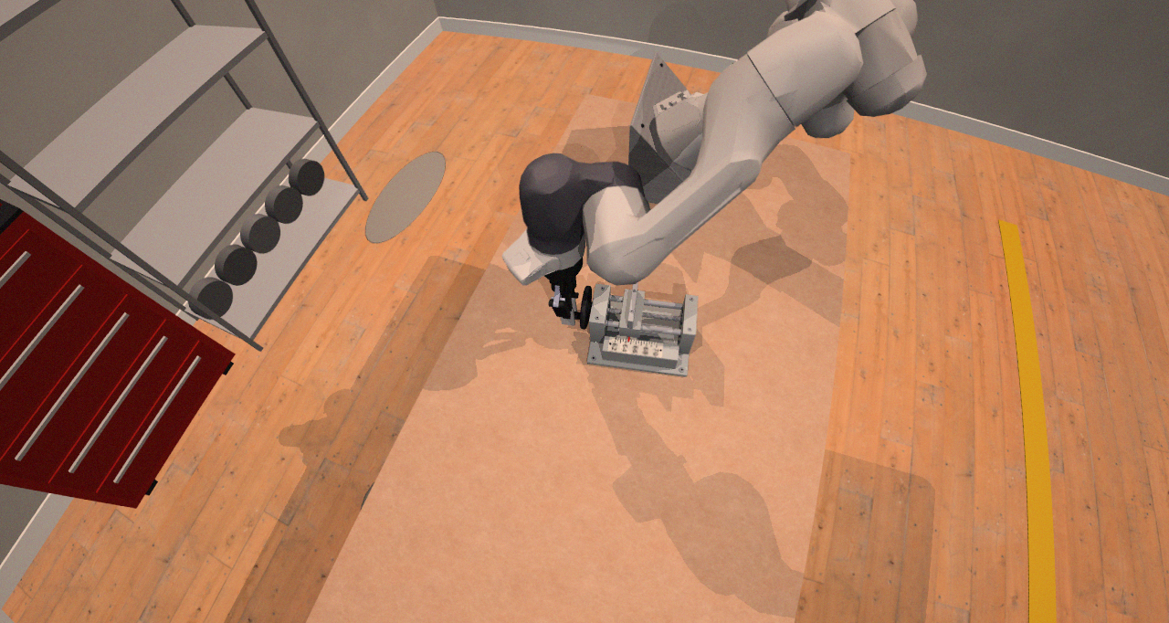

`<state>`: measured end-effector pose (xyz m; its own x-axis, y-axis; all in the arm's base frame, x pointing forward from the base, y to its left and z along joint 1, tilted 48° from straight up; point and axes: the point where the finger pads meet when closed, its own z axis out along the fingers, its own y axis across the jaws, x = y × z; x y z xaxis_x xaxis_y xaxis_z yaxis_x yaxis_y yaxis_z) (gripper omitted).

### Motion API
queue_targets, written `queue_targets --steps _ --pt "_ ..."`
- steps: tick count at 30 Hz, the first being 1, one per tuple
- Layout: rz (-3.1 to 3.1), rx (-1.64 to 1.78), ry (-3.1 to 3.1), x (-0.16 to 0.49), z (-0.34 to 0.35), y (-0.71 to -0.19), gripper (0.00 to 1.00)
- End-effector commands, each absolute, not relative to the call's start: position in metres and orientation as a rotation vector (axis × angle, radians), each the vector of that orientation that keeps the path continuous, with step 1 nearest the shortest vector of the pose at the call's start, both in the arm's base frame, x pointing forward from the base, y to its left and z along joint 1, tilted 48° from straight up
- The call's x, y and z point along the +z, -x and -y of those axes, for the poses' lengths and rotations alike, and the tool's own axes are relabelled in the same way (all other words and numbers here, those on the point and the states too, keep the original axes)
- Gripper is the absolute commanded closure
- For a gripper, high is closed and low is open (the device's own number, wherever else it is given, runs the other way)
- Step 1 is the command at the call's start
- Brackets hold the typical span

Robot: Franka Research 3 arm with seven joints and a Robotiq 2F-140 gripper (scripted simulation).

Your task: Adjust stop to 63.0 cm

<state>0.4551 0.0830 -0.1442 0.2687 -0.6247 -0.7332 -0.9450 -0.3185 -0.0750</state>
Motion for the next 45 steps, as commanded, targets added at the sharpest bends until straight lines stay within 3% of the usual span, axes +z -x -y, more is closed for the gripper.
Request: queue_targets --steps 1,45 --pt "-1.41 0.826 2.034 -0.1449 -0.0839 -0.4545 0.96" --pt "-1.41 0.826 2.034 -0.1454 -0.0829 -0.451 0.96"
